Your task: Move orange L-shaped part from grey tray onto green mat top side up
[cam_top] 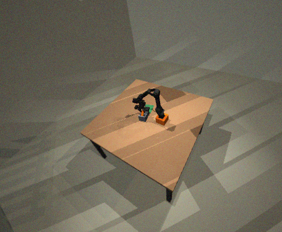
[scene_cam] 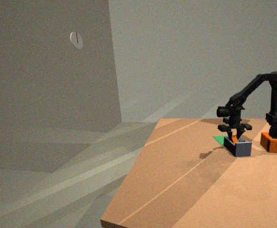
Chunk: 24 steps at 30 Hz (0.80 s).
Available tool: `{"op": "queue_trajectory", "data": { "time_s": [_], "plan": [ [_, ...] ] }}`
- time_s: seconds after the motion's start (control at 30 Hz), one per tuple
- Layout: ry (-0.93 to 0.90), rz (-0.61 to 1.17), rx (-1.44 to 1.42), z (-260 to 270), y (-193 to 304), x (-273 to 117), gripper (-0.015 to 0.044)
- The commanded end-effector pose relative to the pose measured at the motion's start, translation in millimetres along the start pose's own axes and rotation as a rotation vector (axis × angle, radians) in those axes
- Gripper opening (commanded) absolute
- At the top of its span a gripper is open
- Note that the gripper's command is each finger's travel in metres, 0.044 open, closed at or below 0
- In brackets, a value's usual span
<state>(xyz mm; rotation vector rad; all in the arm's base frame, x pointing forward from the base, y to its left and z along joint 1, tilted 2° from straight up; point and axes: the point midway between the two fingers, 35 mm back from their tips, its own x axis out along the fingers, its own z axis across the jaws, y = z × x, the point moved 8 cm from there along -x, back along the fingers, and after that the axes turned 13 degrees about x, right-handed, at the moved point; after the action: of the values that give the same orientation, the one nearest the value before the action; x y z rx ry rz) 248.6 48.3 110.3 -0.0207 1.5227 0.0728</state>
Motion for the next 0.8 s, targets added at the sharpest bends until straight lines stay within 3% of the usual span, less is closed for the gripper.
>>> {"op": "queue_trajectory", "data": {
  "time_s": [0.0,0.27,0.37,0.77],
  "plan": [
    [-0.001,0.000,0.000,0.1,0.0,-0.6,0.0135],
    [-0.001,0.000,0.000,0.1,0.0,-0.6,0.0082],
    [-0.001,0.000,0.000,0.1,0.0,-0.6,0.0003],
    [0.000,0.002,0.002,0.2,0.1,-8.8,0.0000]
  ]
}}
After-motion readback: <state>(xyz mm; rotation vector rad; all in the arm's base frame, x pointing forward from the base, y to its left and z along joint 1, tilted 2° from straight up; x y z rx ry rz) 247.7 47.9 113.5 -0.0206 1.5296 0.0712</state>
